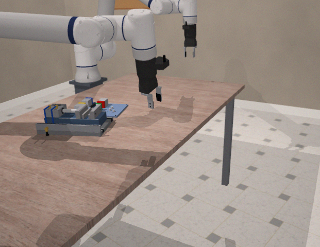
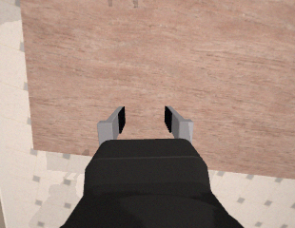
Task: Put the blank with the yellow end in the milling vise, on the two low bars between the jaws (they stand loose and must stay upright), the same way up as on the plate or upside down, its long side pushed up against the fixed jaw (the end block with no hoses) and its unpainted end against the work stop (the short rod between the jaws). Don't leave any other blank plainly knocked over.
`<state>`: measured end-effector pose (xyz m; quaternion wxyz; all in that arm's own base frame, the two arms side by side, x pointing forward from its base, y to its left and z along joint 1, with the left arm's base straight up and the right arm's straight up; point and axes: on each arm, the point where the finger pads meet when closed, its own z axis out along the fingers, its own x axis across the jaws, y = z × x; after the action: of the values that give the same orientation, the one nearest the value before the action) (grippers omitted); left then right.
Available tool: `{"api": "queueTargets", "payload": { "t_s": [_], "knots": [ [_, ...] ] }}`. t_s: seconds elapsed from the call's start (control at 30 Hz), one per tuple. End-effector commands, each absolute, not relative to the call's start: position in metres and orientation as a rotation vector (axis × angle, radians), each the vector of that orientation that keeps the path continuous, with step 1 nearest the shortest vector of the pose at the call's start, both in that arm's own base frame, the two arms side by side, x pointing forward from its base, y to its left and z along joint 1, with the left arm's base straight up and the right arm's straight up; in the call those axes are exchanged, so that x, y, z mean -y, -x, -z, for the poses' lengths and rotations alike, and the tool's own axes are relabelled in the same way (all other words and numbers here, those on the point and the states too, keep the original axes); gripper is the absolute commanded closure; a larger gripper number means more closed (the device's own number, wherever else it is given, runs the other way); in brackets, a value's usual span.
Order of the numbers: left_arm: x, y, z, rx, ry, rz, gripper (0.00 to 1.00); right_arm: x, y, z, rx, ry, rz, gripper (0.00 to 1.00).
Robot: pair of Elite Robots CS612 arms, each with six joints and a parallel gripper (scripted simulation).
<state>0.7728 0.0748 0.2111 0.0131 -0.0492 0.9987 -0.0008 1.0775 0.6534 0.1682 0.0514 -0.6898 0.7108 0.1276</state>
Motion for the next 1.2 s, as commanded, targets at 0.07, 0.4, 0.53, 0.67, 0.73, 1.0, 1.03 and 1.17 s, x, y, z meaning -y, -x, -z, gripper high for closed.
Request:
{"api": "queueTargets", "payload": {
  "t_s": [0.07, 0.4, 0.53, 0.67, 0.73, 1.0, 1.03, 1.17],
  "knots": [
    [-0.12, -0.76, -0.211, -3.111, 0.143, 0.001, 0.0, -0.654, -1.078, -0.17, -2.161, 2.098, -0.387, 0.0],
    [-0.199, -0.728, -0.209, -3.115, 0.126, -0.004, 0.0, -0.654, -1.078, -0.17, -2.161, 2.098, -0.387, 0.0],
    [-0.214, -0.721, -0.208, -3.115, 0.123, -0.004, 0.0, -0.654, -1.078, -0.17, -2.161, 2.098, -0.387, 0.0],
    [-0.245, -0.705, -0.207, -3.116, 0.116, -0.006, 0.0, -0.654, -1.078, -0.17, -2.161, 2.098, -0.387, 0.0],
    [-0.259, -0.696, -0.207, -3.117, 0.112, -0.006, 0.0, -0.654, -1.078, -0.17, -2.161, 2.098, -0.387, 0.0],
    [-0.309, -0.664, -0.205, -3.119, 0.1, -0.009, 0.0, -0.654, -1.078, -0.17, -2.161, 2.098, -0.387, 0.0],
    [-0.309, -0.664, -0.205, -3.119, 0.1, -0.009, 0.0, -0.654, -1.078, -0.17, -2.161, 2.098, -0.387, 0.0],
    [-0.337, -0.644, -0.204, -3.121, 0.093, -0.01, 0.0, -0.654, -1.078, -0.17, -2.161, 2.098, -0.387, 0.0]
  ]
}}
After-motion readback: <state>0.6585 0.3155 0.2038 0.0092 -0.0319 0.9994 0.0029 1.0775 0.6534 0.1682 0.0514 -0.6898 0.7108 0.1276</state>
